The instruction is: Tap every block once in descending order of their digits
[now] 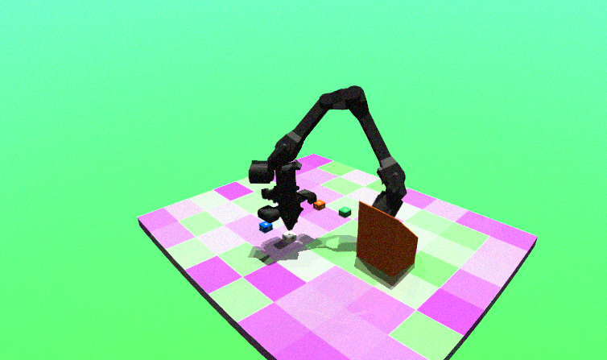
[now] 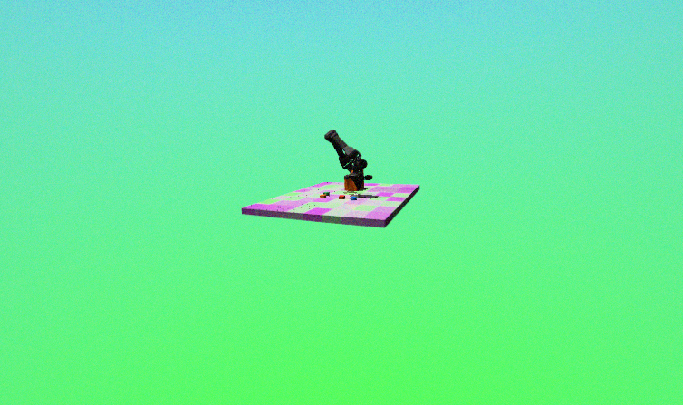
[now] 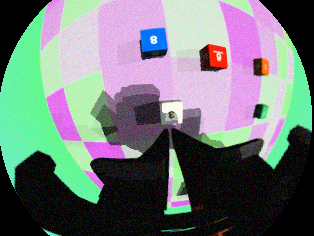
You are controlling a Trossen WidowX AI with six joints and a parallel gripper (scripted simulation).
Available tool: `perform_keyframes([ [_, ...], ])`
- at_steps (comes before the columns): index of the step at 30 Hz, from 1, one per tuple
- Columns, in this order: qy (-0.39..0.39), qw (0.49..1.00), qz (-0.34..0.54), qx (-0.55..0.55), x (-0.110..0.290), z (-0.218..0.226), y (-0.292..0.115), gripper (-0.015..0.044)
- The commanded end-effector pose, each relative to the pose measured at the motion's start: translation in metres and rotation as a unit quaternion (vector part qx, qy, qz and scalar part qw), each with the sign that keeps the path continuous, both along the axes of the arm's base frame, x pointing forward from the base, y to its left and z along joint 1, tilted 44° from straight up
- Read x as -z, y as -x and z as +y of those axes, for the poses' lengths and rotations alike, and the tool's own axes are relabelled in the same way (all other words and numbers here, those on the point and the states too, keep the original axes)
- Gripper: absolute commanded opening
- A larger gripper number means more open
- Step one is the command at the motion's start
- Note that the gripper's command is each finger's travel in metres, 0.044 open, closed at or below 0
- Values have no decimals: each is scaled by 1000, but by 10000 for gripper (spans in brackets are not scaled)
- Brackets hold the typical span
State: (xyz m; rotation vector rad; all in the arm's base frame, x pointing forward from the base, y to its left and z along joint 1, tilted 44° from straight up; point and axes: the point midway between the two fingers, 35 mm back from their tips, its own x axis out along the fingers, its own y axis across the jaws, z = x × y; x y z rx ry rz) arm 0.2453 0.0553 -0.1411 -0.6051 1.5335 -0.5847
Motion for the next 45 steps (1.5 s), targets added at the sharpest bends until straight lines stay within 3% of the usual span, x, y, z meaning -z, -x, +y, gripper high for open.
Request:
perform_keyframes([
  [1,-2,1000,-9,-7,2,-1,-4,20],
  [27,-1,1000,-9,-7,24,-21,-3,20],
  [34,-2,1000,-9,-7,2,0,-4,20],
  [45,-7,1000,-9,-7,-10,110,7,309],
])
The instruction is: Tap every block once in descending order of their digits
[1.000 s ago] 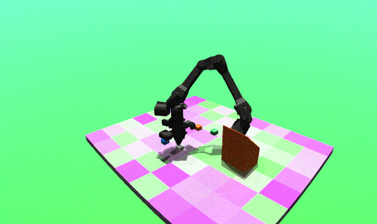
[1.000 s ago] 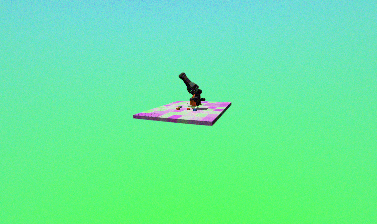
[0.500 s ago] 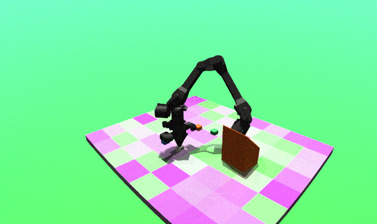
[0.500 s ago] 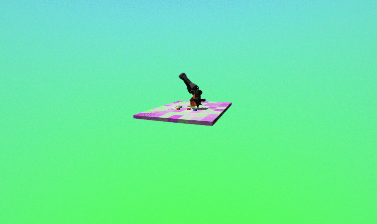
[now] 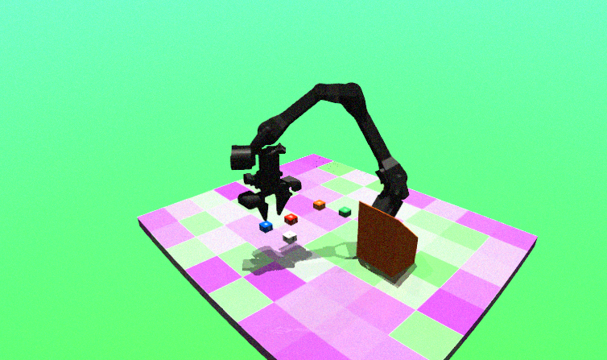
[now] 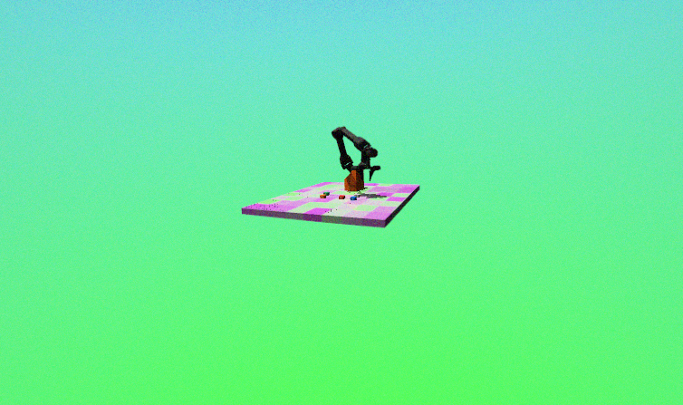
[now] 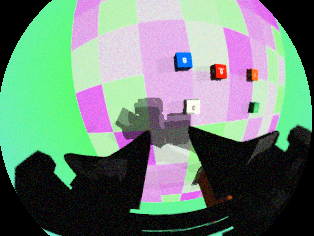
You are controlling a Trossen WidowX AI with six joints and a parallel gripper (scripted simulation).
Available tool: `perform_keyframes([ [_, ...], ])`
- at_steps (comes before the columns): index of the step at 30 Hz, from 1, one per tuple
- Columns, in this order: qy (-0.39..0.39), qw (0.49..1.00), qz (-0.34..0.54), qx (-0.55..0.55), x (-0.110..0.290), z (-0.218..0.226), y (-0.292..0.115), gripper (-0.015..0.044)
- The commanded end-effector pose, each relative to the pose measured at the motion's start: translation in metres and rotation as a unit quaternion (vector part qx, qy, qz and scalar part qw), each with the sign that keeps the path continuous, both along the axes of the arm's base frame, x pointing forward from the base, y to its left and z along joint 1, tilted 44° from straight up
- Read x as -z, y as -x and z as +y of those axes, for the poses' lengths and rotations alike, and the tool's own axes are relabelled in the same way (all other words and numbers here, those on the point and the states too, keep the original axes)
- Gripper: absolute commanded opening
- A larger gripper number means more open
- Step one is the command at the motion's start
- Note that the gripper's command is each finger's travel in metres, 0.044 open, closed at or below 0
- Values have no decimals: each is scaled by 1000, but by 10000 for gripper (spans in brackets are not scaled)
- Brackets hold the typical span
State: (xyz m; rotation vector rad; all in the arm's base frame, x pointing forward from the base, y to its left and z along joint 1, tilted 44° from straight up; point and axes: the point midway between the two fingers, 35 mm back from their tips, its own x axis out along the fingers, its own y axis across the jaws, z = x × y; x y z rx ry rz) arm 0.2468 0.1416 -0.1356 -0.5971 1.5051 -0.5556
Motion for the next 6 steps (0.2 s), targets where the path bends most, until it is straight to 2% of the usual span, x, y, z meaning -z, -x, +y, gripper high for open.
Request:
perform_keyframes([
  [1,3,1000,4,5,-4,23,9,335],
  [3,3,1000,4,5,-4,23,9,387],
  [6,3,1000,4,5,-4,23,9,400],
])
